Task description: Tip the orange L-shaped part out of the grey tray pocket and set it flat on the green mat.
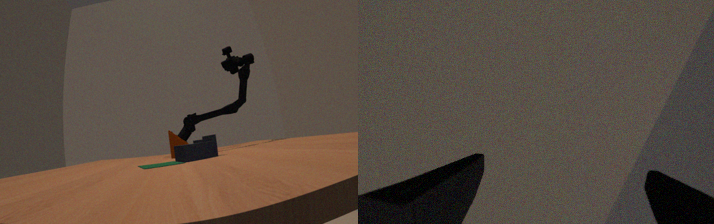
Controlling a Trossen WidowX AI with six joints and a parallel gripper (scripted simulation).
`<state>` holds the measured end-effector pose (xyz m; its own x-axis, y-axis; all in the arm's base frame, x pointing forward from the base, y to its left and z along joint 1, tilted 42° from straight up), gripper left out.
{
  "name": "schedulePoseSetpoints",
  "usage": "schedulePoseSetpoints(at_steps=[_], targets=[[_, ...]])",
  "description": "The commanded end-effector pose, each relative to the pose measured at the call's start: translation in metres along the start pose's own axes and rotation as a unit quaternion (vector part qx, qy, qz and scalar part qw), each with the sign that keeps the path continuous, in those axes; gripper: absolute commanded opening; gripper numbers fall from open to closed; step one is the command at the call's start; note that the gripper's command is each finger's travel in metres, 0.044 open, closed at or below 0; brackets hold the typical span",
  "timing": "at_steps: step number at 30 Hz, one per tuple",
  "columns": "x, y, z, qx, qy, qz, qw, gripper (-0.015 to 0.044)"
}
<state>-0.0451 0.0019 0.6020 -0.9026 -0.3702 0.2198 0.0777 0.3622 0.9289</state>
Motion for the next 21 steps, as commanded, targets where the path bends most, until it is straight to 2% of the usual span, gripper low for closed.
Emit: schedulePoseSetpoints(at_steps=[1,4,8,11,15,21], targets=[[0.001,-0.002,-0.003,-0.012,0.006,-0.002,1.000,0.0374],[0.007,-0.017,-0.025,-0.117,0.065,-0.018,0.991,0.0295],[0.012,-0.050,-0.067,-0.313,0.185,-0.024,0.931,0.0190],[0.008,-0.074,-0.094,-0.417,0.272,-0.010,0.867,0.0180],[-0.007,-0.114,-0.132,-0.573,0.397,0.040,0.716,0.0180],[-0.046,-0.168,-0.169,-0.687,0.536,0.152,0.467,0.0180]])
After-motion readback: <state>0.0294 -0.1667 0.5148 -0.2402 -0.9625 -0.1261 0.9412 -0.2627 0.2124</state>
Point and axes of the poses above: the point midway between the two fingers, 35 mm back from their tips, its own x axis out along the fingers, its own z axis across the jaws, y = z × x, the point moved 10 cm from there along -x, back along the fingers, and after that the axes turned 2 degrees about -x, right-handed, at the moved point
